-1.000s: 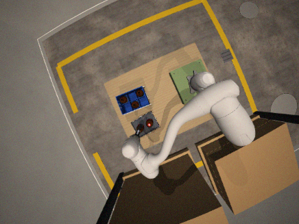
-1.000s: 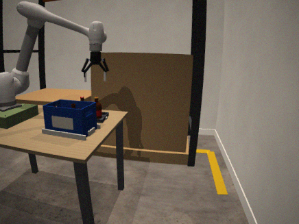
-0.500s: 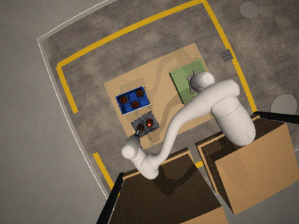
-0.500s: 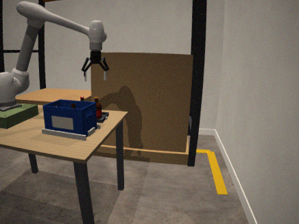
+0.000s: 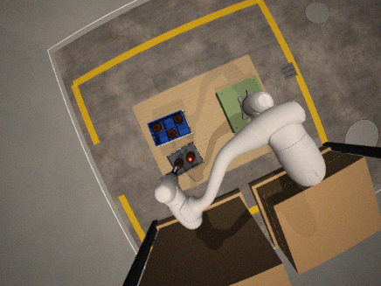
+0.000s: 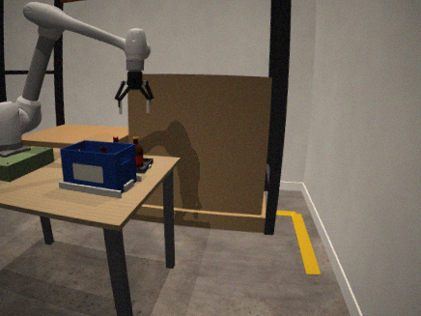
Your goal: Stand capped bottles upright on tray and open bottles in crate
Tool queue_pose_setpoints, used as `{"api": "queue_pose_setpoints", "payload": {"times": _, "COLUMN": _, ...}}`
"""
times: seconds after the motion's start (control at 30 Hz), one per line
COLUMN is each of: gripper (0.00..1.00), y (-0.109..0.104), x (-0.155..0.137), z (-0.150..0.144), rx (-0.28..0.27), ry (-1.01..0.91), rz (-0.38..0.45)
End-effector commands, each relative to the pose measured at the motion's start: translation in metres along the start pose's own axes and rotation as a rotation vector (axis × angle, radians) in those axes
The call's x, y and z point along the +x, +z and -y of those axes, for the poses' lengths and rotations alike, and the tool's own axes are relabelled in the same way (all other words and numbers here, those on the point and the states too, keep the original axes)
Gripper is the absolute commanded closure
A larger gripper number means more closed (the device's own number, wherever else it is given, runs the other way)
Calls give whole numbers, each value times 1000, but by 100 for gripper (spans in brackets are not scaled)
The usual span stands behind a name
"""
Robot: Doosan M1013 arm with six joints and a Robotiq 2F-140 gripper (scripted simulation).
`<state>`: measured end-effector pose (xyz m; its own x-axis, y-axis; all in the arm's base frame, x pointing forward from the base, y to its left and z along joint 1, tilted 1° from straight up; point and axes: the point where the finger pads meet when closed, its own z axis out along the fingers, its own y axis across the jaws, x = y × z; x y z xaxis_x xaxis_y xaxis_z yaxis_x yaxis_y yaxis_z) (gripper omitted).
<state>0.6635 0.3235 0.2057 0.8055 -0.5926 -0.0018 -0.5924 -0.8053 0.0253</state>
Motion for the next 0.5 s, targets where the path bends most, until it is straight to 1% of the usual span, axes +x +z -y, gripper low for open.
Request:
{"api": "queue_pose_setpoints", "payload": {"times": 0.0, "gripper": 0, "y": -6, "x": 0, "z": 3, "rx": 5, "ry": -1, "rz": -2}}
{"api": "queue_pose_setpoints", "payload": {"times": 0.17, "gripper": 0, "y": -7, "x": 0, "z": 4, "rx": 6, "ry": -1, "rz": -3}}
{"api": "queue_pose_setpoints", "payload": {"times": 0.2, "gripper": 0, "y": -2, "x": 0, "z": 1, "rx": 1, "ry": 0, "rz": 0}}
{"api": "queue_pose_setpoints", "payload": {"times": 0.47, "gripper": 0, "y": -2, "x": 0, "z": 1, "rx": 1, "ry": 0, "rz": 0}}
